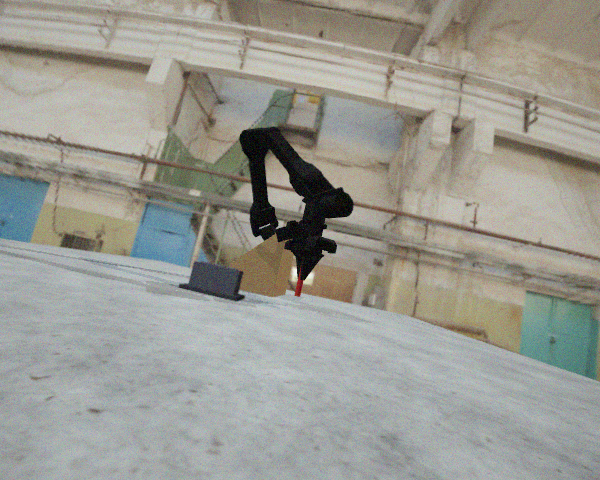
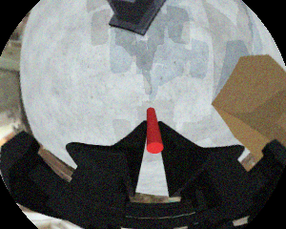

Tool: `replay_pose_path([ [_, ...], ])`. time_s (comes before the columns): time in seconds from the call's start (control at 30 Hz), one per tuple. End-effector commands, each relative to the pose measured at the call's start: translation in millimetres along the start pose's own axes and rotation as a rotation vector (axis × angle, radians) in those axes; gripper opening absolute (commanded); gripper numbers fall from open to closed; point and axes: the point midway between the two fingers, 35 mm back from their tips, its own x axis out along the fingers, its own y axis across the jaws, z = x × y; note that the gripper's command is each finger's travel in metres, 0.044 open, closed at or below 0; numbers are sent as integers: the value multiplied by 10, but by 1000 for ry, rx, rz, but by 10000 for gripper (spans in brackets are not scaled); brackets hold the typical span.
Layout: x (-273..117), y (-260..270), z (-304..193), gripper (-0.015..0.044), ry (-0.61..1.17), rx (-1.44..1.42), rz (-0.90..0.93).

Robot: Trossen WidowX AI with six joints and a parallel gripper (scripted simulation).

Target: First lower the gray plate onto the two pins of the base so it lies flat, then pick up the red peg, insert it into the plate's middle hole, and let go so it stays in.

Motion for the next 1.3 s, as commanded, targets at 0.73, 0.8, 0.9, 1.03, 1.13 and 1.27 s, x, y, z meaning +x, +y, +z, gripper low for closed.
replay_pose_path([
  [0.73,-459,124,176,0,9,-2,6],
  [0.8,-464,143,225,0,12,-1,7],
  [0.9,-469,164,289,0,17,4,7],
  [1.03,-474,190,376,0,24,11,8],
  [1.13,-478,207,441,0,27,12,9],
  [1.27,-483,228,537,0,27,6,10],
])
